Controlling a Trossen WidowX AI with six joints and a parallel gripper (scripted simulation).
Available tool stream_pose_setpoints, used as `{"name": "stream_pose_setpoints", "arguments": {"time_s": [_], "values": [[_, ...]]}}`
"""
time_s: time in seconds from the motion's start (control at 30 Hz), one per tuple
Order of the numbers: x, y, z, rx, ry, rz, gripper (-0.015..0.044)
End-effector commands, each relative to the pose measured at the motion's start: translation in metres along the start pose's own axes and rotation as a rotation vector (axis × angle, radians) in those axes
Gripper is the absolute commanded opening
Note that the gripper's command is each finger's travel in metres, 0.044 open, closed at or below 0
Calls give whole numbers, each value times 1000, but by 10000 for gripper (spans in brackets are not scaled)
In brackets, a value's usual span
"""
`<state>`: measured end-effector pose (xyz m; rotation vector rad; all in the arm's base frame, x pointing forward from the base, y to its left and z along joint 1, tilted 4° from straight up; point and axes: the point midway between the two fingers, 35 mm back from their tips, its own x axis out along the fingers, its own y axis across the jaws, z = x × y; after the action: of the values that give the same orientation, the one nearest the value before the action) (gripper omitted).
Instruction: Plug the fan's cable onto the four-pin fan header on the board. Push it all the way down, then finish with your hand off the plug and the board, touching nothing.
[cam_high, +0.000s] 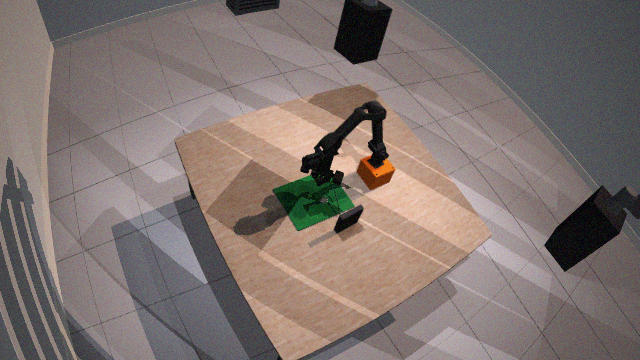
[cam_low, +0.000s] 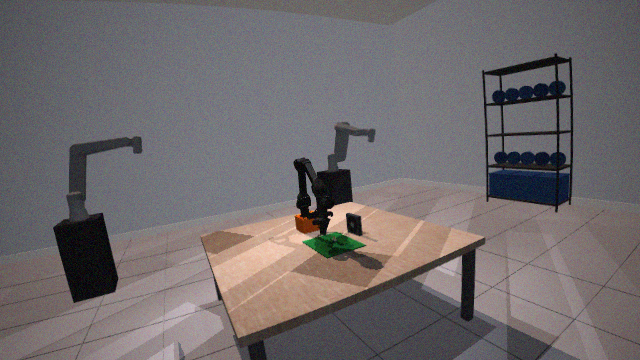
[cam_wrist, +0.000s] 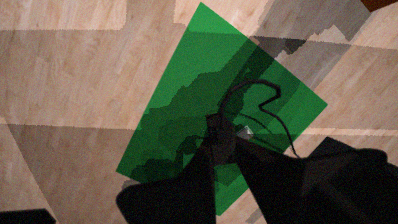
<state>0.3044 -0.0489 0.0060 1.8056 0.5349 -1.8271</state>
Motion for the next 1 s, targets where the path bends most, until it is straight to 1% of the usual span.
{"name": "stream_pose_setpoints", "arguments": {"time_s": [0.0, 0.97], "values": [[1, -3, -3, -133, -1, -6, 0], [1, -24, -23, -1134, 5, -6, 0]]}}
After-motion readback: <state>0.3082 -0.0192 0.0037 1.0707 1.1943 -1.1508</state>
